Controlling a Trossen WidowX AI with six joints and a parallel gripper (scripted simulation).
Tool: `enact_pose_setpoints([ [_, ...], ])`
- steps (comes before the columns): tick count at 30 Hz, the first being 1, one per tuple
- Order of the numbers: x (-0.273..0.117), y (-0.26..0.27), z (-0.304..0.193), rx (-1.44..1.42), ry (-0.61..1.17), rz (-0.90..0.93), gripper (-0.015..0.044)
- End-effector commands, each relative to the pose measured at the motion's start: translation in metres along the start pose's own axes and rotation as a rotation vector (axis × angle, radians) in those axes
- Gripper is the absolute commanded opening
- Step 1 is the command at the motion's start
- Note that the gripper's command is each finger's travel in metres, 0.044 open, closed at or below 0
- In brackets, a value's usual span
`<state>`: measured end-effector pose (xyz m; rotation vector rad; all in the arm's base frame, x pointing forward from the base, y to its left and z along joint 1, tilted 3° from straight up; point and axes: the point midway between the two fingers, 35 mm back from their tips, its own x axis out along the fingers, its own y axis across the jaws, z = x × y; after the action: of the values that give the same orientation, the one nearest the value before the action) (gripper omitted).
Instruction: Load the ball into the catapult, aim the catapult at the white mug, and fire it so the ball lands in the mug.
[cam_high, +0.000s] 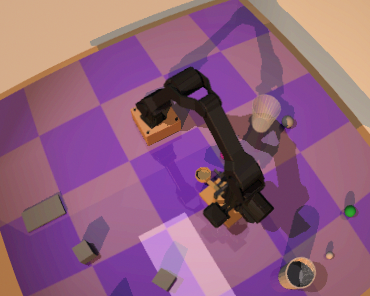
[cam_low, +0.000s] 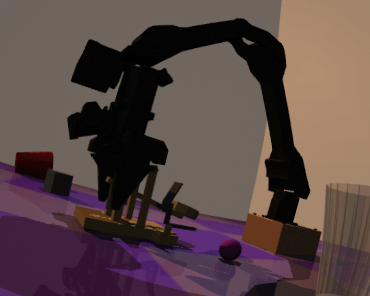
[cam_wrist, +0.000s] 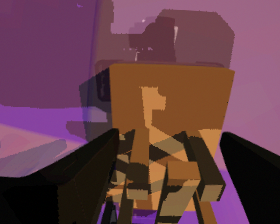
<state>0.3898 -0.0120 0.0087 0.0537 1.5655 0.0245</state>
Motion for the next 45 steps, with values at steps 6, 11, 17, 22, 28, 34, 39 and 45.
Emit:
enact_pose_setpoints([
  [6,-0.089,0.0,0.002,0.0,0.0,0.0,0.044],
  [11,-0.089,0.0,0.004,0.007,-0.015,-0.001,0.044],
  [17,-0.112,0.0,0.004,0.006,-0.025,-0.001,0.044],
  [22,-0.151,0.001,-0.001,0.005,-0.04,-0.002,0.044],
  [28,-0.104,0.041,-0.029,0.053,-0.008,0.003,0.03],
  [34,-0.072,0.082,-0.075,0.102,-0.006,0.005,0.03],
  [39,-0.046,0.102,-0.115,0.137,-0.005,0.007,0.03],
  [45,-0.027,0.114,-0.151,0.18,0.011,0.009,0.03],
])
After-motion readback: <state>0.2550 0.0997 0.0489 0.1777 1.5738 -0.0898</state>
